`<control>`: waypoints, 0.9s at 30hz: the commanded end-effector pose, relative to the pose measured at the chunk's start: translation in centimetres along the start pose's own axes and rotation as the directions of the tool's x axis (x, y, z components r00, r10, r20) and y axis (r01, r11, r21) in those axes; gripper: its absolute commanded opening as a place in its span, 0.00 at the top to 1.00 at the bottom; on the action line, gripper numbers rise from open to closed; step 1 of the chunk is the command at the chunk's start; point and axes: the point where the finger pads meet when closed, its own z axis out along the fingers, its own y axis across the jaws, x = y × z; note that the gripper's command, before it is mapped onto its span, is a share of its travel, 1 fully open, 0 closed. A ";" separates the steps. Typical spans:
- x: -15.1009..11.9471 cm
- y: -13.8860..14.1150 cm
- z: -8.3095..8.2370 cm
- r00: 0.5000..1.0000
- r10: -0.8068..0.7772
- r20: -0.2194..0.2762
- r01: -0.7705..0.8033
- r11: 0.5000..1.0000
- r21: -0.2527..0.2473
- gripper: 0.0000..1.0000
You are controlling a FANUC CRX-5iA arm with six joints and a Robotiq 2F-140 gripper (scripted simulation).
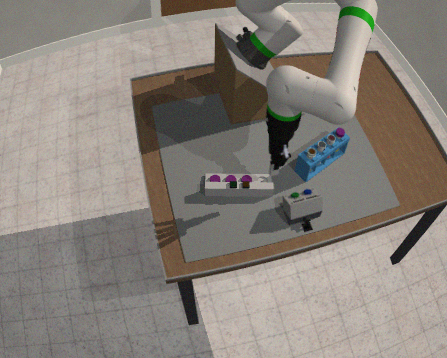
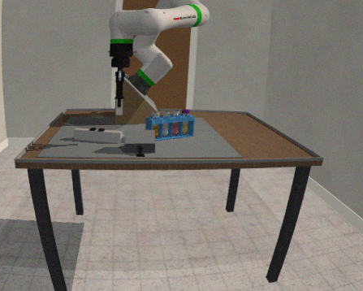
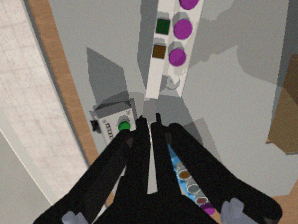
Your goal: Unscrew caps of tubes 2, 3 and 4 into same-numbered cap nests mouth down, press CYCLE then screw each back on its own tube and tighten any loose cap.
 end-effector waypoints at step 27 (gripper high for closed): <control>-10.4 -6.2 3.9 1.000 0.003 -0.002 -0.003 1.000 -0.001 1.00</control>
